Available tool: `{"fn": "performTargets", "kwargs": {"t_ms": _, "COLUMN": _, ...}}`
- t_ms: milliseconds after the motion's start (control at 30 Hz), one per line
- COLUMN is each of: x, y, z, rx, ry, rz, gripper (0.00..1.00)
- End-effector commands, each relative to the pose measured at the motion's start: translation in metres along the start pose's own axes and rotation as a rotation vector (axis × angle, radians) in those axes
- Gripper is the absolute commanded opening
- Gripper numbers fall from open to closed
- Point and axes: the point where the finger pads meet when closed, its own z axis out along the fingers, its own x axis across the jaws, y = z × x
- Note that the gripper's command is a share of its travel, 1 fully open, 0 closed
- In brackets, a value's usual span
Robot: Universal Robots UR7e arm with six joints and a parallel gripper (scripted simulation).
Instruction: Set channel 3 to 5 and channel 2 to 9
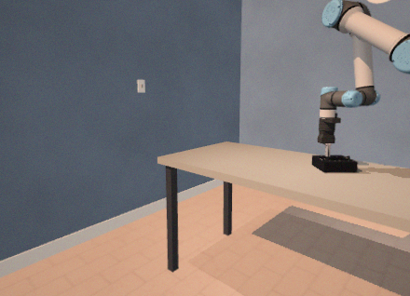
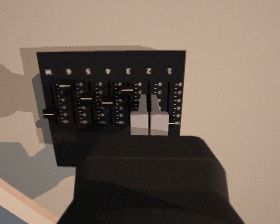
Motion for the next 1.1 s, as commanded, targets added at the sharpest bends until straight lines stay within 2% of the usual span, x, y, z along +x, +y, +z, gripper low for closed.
{"fn": "performTargets", "kwargs": {"t_ms": 0, "x": 0.0, "y": 0.001, "z": -0.014, "rx": -0.002, "ry": 0.001, "rz": 0.0, "gripper": 0.0}}
{"fn": "performTargets", "kwargs": {"t_ms": 267, "x": 0.0, "y": 0.001, "z": -0.03, "rx": -0.002, "ry": 0.001, "rz": 0.0, "gripper": 0.0}}
{"fn": "performTargets", "kwargs": {"t_ms": 767, "x": 0.0, "y": 0.0, "z": -0.03, "rx": -0.002, "ry": 0.001, "rz": 0.0, "gripper": 0.0}}
{"fn": "performTargets", "kwargs": {"t_ms": 900, "x": -0.004, "y": -0.007, "z": -0.029, "rx": -0.002, "ry": 0.001, "rz": 0.0, "gripper": 0.0}}
{"fn": "performTargets", "kwargs": {"t_ms": 1067, "x": -0.021, "y": -0.036, "z": -0.027, "rx": -0.002, "ry": 0.001, "rz": 0.0, "gripper": 0.0}}
